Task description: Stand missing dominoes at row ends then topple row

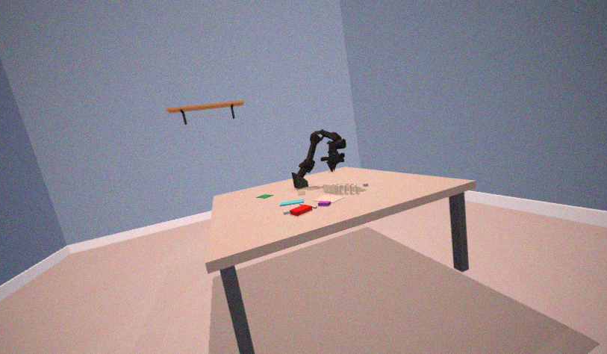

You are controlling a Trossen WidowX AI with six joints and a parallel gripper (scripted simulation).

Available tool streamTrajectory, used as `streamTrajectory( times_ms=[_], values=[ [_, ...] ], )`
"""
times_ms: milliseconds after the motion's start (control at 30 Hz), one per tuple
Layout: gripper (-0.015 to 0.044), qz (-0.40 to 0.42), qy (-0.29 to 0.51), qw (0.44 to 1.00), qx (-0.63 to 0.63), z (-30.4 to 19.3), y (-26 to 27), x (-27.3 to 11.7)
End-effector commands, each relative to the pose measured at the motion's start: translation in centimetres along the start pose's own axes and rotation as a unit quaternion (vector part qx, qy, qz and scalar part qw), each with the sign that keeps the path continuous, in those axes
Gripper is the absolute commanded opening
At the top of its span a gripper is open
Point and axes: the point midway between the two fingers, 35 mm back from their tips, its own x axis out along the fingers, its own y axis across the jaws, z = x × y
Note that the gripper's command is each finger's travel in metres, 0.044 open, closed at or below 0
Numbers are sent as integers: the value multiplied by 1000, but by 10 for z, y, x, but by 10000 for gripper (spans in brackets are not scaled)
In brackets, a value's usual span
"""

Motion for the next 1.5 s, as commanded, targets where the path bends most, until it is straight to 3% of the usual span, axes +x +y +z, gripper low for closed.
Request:
streamTrajectory(
  times_ms=[0,733,1467],
  values=[
    [26,-29,-15,999,-19,-1,-3,6],
    [26,-155,-171,966,-115,17,0,30],
    [26,-169,-382,901,-116,26,26,24]
  ],
)
